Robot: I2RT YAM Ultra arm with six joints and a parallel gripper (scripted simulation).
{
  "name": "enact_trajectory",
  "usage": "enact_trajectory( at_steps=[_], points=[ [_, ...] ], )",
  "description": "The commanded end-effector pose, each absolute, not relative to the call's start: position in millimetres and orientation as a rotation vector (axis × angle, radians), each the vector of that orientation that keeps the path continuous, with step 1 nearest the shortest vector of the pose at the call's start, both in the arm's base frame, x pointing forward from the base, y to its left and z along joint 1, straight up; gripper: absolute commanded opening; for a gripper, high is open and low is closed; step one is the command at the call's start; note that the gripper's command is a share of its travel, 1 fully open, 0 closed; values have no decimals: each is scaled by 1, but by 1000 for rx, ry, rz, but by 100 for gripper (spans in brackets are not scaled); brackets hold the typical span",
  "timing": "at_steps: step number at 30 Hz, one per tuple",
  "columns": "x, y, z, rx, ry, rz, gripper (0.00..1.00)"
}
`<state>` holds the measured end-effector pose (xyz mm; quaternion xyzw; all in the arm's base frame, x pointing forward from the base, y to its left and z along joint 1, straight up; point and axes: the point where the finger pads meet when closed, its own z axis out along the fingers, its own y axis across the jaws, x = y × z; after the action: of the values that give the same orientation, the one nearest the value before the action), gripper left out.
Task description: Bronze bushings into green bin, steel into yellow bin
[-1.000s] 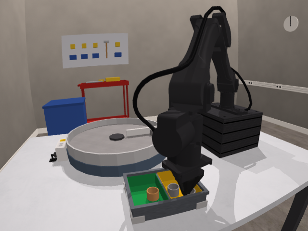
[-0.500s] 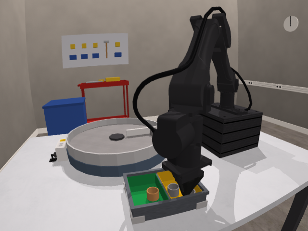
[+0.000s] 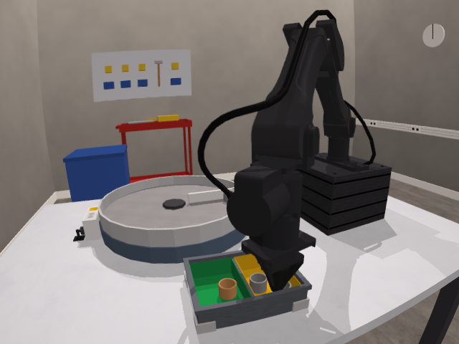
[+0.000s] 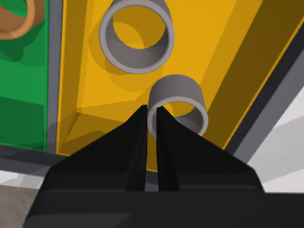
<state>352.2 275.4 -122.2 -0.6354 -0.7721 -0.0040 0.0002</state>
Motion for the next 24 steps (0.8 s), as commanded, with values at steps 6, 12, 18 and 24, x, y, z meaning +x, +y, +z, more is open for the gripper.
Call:
enact_trajectory(
  at_steps=[6,12,18,24],
  points=[
    [359,277,-117,-2011,-2436,-30,0],
    [359,277,-117,-2011,-2436,-30,0],
    [359,277,-117,-2011,-2436,-30,0],
    [359,277,-117,-2011,-2436,-30,13]
  ],
)
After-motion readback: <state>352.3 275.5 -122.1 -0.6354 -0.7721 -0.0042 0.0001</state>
